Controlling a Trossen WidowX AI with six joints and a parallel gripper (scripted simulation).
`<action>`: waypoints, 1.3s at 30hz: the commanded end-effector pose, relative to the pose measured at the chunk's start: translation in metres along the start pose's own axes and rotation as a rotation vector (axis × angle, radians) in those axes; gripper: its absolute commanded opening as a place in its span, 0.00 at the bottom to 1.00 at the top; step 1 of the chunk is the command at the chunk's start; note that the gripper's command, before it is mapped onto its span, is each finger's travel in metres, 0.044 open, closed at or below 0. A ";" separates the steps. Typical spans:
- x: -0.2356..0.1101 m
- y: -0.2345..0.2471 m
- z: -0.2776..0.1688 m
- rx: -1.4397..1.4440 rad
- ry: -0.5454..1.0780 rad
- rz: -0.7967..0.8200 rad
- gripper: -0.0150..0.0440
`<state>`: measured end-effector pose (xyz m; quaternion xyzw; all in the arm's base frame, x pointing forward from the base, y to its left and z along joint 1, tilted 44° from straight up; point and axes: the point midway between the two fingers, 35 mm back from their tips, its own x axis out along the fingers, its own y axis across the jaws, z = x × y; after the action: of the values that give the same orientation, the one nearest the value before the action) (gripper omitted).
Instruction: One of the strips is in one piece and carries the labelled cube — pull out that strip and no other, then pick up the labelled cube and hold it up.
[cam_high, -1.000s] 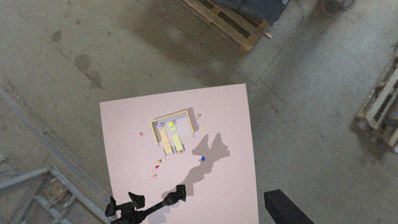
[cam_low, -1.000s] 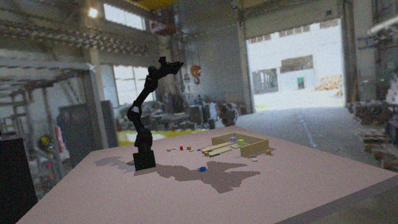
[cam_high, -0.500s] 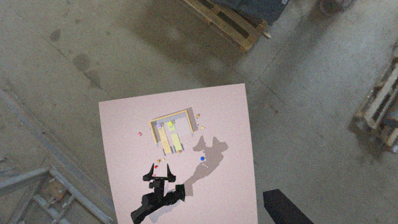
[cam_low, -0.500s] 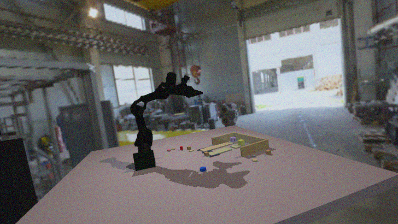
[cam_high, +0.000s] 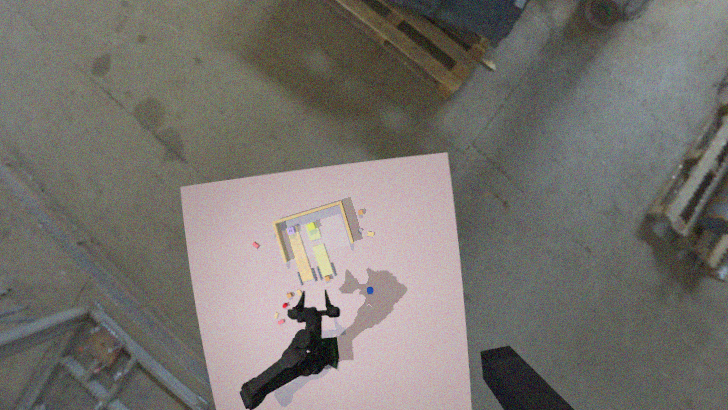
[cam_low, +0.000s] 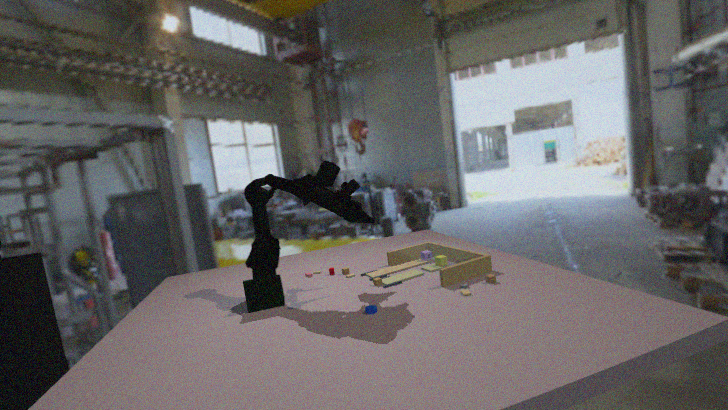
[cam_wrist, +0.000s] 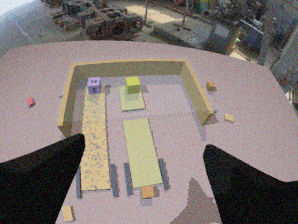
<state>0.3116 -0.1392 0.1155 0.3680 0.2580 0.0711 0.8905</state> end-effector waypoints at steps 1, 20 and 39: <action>0.001 0.000 -0.006 -0.004 0.013 0.009 0.93; 0.039 0.010 -0.013 -0.035 0.243 0.007 0.67; 0.101 0.077 -0.067 -0.211 0.960 0.119 0.25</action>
<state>0.3683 -0.0347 0.0870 0.2545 0.5607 0.2614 0.7433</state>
